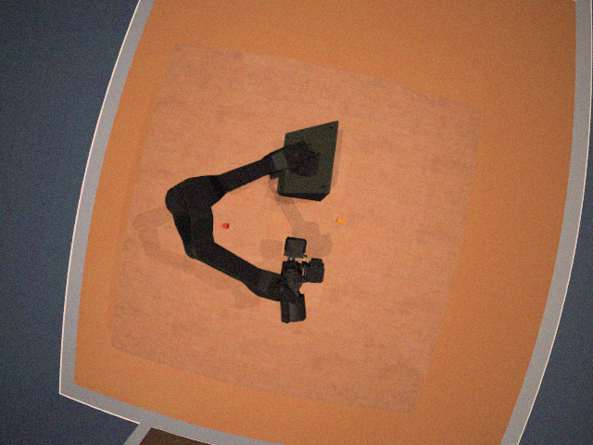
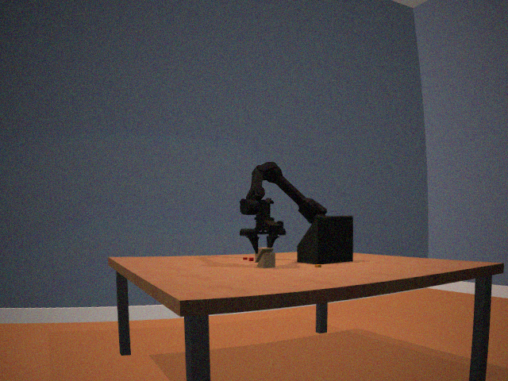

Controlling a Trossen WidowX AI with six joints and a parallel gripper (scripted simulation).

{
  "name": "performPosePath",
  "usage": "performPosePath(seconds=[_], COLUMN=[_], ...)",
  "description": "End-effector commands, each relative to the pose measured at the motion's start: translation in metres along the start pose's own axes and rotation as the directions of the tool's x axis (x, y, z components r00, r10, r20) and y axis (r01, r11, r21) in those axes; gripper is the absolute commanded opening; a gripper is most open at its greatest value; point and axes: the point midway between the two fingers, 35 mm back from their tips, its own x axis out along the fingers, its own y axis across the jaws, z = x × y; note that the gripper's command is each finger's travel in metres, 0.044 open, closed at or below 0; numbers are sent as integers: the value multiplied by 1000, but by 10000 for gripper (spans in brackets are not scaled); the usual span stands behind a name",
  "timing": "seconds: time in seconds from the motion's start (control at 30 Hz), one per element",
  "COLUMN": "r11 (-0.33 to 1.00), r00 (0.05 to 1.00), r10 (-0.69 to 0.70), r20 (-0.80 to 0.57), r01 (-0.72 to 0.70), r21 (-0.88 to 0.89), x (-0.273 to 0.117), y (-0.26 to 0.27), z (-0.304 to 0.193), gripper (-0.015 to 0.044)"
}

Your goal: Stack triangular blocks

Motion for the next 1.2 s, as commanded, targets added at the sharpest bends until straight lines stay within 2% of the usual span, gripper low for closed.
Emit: performPosePath(seconds=[0.0, 1.17], r11=[1000, 1000], r00=[1000, 1000], r10=[-1, -3], r20=[-6, -7], r01=[1, 3], r21=[-3, -2], x=[3, 16], y=[0, 1], z=[1, 5], gripper=[0, 0])
